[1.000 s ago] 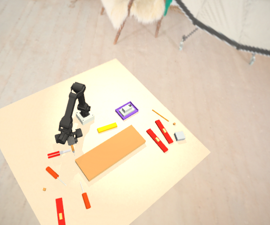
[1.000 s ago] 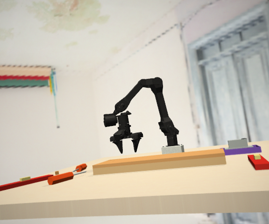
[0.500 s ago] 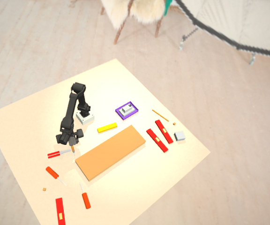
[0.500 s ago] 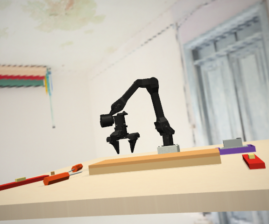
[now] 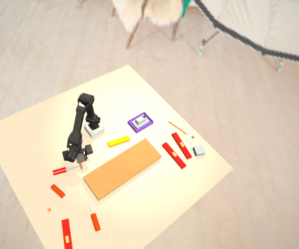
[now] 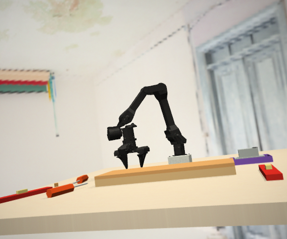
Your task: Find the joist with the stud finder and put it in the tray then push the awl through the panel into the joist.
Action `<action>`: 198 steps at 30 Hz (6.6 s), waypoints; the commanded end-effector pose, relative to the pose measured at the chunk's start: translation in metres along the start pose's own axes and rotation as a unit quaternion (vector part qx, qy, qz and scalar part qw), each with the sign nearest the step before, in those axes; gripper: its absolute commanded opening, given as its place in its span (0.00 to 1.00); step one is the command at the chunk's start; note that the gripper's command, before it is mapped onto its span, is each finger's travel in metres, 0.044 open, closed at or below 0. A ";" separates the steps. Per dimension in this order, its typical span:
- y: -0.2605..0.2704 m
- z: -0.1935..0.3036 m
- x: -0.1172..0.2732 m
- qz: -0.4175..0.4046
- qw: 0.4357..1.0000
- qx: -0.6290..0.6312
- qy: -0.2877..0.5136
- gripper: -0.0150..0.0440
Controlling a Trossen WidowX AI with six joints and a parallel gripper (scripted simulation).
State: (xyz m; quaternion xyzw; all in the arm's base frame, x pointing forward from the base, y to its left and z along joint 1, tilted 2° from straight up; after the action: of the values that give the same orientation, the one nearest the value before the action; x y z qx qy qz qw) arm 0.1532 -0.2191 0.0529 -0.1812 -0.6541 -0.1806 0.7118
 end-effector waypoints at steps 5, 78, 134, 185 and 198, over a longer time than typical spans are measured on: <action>0.000 0.000 -0.015 0.000 1.000 -0.002 0.001 1.00; -0.002 -0.016 0.095 -0.077 0.951 -0.280 -0.108 0.25; -0.010 -0.061 0.146 -0.548 0.342 -0.763 -0.026 0.25; 0.106 -0.075 0.159 -0.535 0.131 -0.812 0.192 0.25; 0.161 -0.067 0.153 -0.504 0.129 -0.834 0.183 0.25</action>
State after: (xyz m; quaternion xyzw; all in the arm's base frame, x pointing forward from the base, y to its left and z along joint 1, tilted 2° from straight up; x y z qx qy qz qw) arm 0.2988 -0.1306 0.1958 -0.2490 0.1062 -0.9623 -0.0265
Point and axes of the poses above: the point midway between the two fingers, 35 mm back from their tips, its own x axis back along the fingers, its own y axis across the jaws, z = x × y, the point moved 5 cm from there along x, back along the fingers, and after that the axes turned 12 degrees about -x, right-handed, at the moved point
